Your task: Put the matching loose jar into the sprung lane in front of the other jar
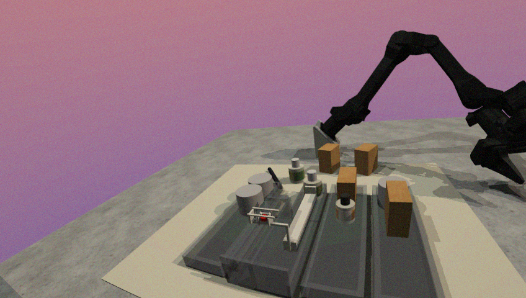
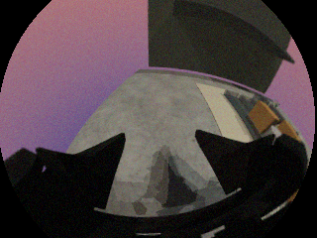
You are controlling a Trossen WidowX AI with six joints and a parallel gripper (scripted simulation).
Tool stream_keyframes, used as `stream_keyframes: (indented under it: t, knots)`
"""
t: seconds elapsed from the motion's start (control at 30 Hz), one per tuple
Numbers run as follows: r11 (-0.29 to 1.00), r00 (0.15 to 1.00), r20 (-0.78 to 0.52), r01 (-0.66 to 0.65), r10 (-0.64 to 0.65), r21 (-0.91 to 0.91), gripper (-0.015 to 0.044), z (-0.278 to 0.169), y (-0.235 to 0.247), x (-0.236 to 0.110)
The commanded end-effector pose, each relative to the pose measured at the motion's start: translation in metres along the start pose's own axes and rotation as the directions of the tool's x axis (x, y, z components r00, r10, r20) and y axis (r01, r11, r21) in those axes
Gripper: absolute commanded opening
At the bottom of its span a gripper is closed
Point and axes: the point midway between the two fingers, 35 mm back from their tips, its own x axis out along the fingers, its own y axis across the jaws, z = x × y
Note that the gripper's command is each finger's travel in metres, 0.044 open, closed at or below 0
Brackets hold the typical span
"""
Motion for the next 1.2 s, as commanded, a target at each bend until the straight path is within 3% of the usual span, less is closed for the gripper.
stream_keyframes:
  t: [0.0,0.3,0.57,0.77,0.9,1.07,1.17]
  knots:
    - [0.987,0.995,0.003,0.098,-0.098,-0.126,0.044,0.024,-0.04,0.023]
    - [0.876,0.935,-0.033,0.317,-0.352,-0.363,0.044,0.072,-0.156,0.051]
    - [0.743,0.811,-0.127,0.445,-0.572,-0.5,0.044,0.103,-0.273,0.041]
    - [0.689,0.71,-0.227,0.47,-0.667,-0.553,0.044,0.109,-0.341,0.019]
    - [0.69,0.595,-0.39,0.438,-0.703,-0.577,0.044,0.095,-0.401,-0.014]
    - [0.759,0.469,-0.597,0.378,-0.651,-0.53,0.044,0.07,-0.458,-0.063]
    - [0.836,0.4,-0.737,0.328,-0.545,-0.44,0.044,0.046,-0.484,-0.098]
